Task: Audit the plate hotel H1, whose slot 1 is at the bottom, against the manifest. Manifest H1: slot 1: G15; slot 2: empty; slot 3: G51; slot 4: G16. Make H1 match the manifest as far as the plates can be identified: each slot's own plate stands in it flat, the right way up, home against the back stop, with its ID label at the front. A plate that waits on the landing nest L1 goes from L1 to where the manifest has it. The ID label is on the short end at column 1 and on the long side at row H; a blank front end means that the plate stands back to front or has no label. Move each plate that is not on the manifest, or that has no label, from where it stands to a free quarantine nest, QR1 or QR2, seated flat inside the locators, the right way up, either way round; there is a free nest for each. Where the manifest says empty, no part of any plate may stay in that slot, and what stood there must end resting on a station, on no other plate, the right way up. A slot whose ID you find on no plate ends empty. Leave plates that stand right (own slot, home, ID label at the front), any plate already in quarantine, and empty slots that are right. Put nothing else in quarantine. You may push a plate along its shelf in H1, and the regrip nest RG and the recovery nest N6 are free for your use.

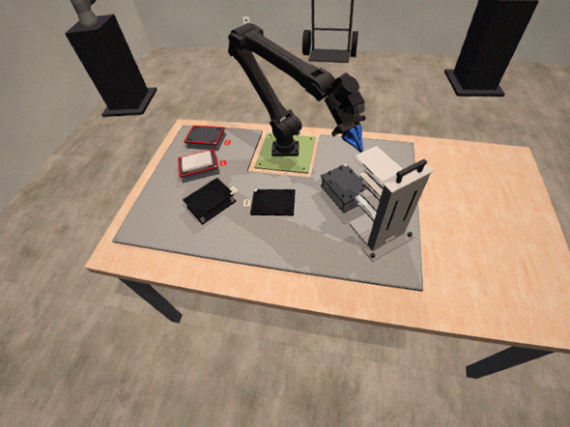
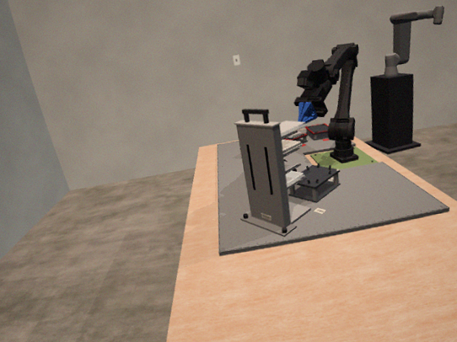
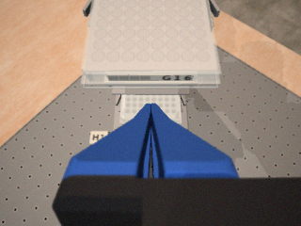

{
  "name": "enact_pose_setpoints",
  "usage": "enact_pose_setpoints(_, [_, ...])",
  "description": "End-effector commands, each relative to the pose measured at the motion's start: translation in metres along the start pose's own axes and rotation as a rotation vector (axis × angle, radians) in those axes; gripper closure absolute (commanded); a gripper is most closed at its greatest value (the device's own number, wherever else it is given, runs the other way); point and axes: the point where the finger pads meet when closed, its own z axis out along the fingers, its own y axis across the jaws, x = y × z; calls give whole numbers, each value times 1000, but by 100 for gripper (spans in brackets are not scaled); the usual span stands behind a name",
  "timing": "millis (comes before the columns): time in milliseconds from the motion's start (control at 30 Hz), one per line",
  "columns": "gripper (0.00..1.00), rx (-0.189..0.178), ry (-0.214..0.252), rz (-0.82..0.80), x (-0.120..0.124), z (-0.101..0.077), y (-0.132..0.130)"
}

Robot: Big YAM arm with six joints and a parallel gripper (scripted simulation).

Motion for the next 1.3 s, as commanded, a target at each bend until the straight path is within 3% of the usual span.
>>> enact_pose_setpoints(0, [100,-6,-106,22,-58,-11,0])
enact_pose_setpoints(1267, [100,-5,-106,20,-70,10,0])
